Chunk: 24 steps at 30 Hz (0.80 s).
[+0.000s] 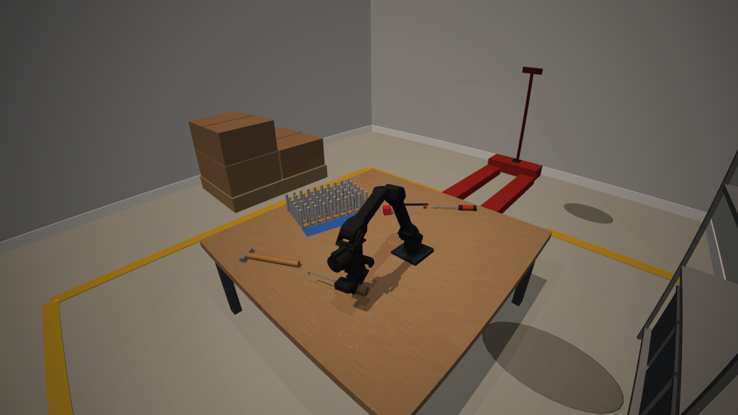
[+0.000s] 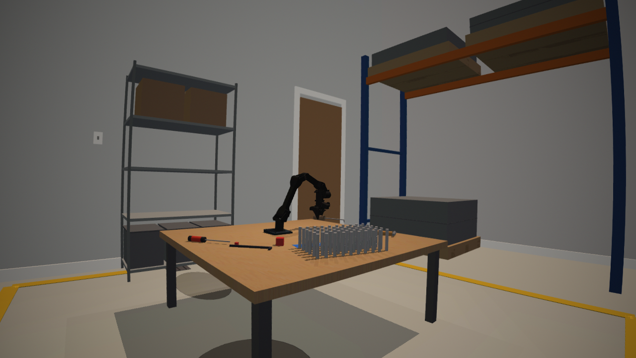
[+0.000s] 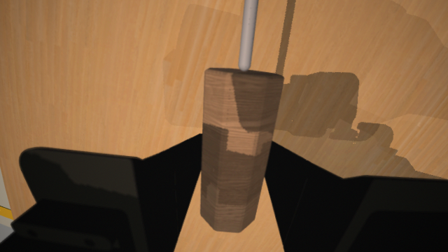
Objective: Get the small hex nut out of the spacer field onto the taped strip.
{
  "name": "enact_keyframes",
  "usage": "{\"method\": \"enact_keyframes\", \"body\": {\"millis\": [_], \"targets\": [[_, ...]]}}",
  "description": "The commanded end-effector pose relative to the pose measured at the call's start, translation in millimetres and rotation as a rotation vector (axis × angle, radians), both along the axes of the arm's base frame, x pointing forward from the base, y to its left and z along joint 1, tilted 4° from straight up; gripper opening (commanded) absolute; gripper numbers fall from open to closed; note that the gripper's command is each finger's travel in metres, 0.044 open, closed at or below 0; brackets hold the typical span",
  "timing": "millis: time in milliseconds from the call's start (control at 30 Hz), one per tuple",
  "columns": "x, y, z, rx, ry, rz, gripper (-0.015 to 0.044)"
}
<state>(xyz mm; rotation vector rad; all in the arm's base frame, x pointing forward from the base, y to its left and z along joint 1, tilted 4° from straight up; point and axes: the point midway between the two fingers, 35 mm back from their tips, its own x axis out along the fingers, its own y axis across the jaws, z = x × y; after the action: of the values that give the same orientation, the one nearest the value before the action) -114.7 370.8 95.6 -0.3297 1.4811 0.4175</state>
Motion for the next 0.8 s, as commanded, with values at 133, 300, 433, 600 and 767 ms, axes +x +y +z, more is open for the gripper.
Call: {"method": "enact_keyframes", "body": {"millis": [133, 300, 433, 600, 767], "targets": [[-0.1, 0.4, -3.2, -0.001, 0.000, 0.027, 0.0000], [0.1, 1.4, -10.9, -0.001, 0.000, 0.026, 0.0000], [0.3, 2.2, -17.5, 0.000, 0.000, 0.025, 0.0000], [0.6, 2.9, -25.7, 0.000, 0.000, 0.024, 0.0000], [1.0, 3.3, -33.9, 0.001, 0.000, 0.024, 0.0000]]}}
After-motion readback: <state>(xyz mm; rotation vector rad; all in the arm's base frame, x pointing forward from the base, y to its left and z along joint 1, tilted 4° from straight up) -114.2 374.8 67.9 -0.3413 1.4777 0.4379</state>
